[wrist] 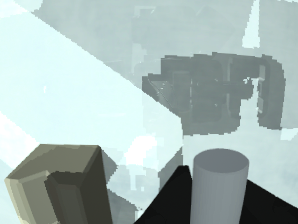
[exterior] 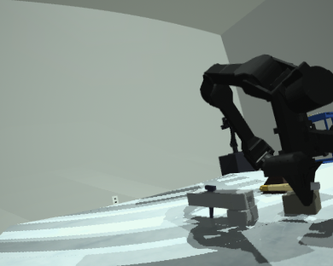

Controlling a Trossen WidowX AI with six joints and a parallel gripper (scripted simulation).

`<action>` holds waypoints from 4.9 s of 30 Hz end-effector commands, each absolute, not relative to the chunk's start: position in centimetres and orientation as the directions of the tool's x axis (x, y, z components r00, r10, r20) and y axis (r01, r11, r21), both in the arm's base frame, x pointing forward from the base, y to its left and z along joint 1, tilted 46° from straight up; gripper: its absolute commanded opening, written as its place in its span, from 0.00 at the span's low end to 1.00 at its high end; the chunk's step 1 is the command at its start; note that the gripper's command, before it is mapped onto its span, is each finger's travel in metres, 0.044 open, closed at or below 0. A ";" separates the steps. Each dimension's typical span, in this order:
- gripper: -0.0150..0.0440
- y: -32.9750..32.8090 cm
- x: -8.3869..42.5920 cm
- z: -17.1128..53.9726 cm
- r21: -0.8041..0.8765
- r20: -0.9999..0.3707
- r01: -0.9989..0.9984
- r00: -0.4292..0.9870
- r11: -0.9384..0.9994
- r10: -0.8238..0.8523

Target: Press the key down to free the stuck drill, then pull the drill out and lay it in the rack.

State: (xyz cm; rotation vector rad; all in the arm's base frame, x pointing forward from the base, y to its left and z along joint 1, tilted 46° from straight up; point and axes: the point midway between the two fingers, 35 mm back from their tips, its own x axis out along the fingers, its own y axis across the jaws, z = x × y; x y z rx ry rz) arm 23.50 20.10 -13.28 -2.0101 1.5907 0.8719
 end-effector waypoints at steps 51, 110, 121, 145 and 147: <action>0.25 21.4 23.4 -11.7 0.043 -0.707 -0.969 0.143 -0.244 -0.693; 0.25 18.7 16.6 -14.2 0.047 -0.708 -0.969 0.140 -0.244 -0.693; 0.25 18.1 16.9 -15.0 0.046 -0.707 -0.969 0.141 -0.244 -0.693; 0.25 16.9 16.9 -16.1 0.046 -0.707 -0.969 0.141 -0.244 -0.693; 0.25 16.9 16.9 -16.2 0.046 -0.707 -0.969 0.141 -0.244 -0.693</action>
